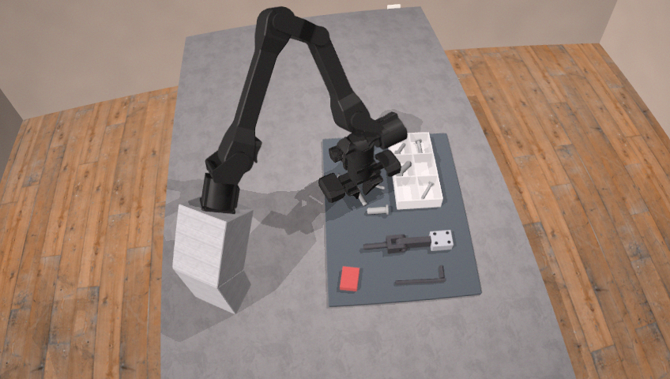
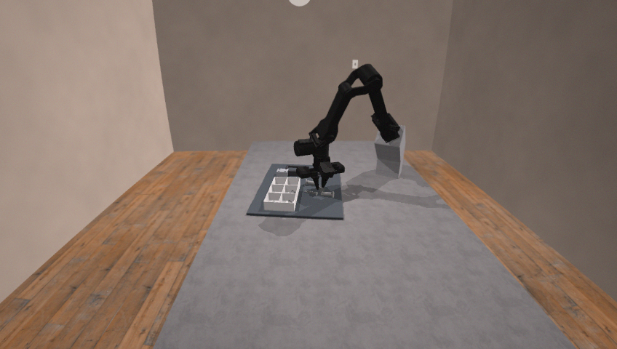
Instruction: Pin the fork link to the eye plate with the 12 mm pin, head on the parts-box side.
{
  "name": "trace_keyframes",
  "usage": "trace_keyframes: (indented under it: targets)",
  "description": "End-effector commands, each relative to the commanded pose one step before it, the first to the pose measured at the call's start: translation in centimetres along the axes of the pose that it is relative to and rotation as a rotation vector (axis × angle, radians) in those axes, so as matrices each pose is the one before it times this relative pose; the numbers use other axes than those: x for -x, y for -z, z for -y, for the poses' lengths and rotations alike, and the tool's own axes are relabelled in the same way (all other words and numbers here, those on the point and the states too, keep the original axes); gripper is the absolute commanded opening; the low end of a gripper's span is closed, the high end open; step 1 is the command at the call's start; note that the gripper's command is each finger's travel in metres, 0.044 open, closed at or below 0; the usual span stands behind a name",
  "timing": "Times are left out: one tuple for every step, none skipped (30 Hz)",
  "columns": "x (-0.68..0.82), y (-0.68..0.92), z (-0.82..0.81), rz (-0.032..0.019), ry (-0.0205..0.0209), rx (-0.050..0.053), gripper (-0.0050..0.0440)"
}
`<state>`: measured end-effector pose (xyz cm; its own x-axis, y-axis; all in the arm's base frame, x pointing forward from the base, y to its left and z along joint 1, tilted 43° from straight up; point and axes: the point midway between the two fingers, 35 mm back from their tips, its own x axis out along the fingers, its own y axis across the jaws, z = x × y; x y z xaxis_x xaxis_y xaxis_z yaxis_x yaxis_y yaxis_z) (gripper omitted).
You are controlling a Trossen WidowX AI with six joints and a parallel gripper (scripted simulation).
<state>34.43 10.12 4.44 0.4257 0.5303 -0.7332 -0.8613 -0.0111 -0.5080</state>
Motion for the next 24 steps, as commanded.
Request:
trace_keyframes:
  targets:
    - [-0.131, 0.087, -0.101, -0.00182, -0.00303, -0.0072, 0.0095]
    - [0.000, 0.000, 0.000, 0.00000, 0.00000, 0.0000, 0.0095]
    - [0.000, 0.000, 0.000, 0.00000, 0.00000, 0.0000, 0.0095]
    - [0.000, 0.000, 0.000, 0.00000, 0.00000, 0.0000, 0.0095]
    - [0.000, 0.000, 0.000, 0.00000, 0.00000, 0.0000, 0.0095]
    - [0.000, 0.000, 0.000, 0.00000, 0.00000, 0.0000, 0.0095]
    - [0.000, 0.000, 0.000, 0.00000, 0.00000, 0.0000, 0.0095]
    - [0.000, 0.000, 0.000, 0.00000, 0.00000, 0.0000, 0.0095]
    - [0.000, 0.000, 0.000, 0.00000, 0.00000, 0.0000, 0.0095]
    - [0.000, 0.000, 0.000, 0.00000, 0.00000, 0.0000, 0.0095]
    - [0.000, 0.000, 0.000, 0.00000, 0.00000, 0.0000, 0.0095]
    - [0.000, 0.000, 0.000, 0.00000, 0.00000, 0.0000, 0.0095]
    - [0.000, 0.000, 0.000, 0.00000, 0.00000, 0.0000, 0.0095]
    - [0.000, 0.000, 0.000, 0.00000, 0.00000, 0.0000, 0.0095]
    - [0.000, 0.000, 0.000, 0.00000, 0.00000, 0.0000, 0.0095]
    - [0.000, 0.000, 0.000, 0.00000, 0.00000, 0.0000, 0.0095]
    - [0.000, 0.000, 0.000, 0.00000, 0.00000, 0.0000, 0.0095]
    - [0.113, -0.076, 0.080, 0.00178, 0.00228, 0.0068, 0.0088]
    - [0.000, 0.000, 0.000, 0.00000, 0.00000, 0.0000, 0.0082]
    - [0.000, 0.000, 0.000, 0.00000, 0.00000, 0.0000, 0.0075]
    - [0.000, 0.000, 0.000, 0.00000, 0.00000, 0.0000, 0.0068]
    - [0.000, 0.000, 0.000, 0.00000, 0.00000, 0.0000, 0.0062]
    - [0.000, 0.000, 0.000, 0.00000, 0.00000, 0.0000, 0.0055]
    - [0.000, 0.000, 0.000, 0.00000, 0.00000, 0.0000, 0.0055]
